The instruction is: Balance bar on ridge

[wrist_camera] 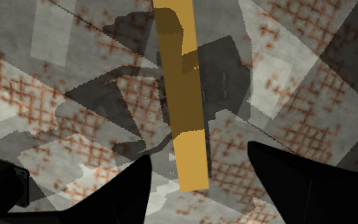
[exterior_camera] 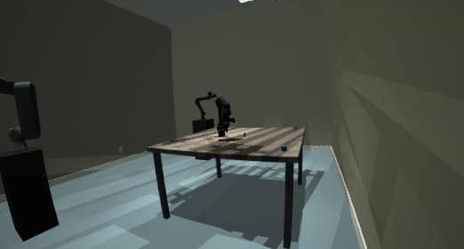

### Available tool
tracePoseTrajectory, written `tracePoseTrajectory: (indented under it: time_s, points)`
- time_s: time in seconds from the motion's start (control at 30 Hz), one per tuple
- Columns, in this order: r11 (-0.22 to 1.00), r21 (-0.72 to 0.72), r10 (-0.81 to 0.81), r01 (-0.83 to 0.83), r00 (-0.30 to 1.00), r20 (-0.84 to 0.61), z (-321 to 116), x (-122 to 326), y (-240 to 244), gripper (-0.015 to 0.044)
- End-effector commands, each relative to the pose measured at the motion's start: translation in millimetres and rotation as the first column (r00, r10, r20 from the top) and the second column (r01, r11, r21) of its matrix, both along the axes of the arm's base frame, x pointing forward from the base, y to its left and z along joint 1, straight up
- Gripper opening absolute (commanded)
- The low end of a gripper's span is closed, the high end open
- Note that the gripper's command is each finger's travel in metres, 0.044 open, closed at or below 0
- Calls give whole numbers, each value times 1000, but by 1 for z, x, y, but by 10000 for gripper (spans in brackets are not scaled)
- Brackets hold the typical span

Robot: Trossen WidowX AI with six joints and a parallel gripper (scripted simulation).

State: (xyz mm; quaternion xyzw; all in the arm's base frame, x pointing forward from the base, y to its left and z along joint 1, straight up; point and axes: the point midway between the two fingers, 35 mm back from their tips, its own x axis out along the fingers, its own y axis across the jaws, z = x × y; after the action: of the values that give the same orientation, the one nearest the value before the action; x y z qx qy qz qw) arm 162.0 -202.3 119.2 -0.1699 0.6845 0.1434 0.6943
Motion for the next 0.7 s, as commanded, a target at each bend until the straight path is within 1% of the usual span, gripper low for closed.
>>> tracePoseTrajectory:
  time_s: [0.0, 0.27, 0.67]
  points:
    - [1000, 16, -8, 8, 1000, -7, -6, 0, 3, 315]
    - [1000, 16, -8, 8, 1000, -8, -47, 1, 2, 315]
    - [1000, 16, -8, 8, 1000, -8, -56, 1, 2, 315]
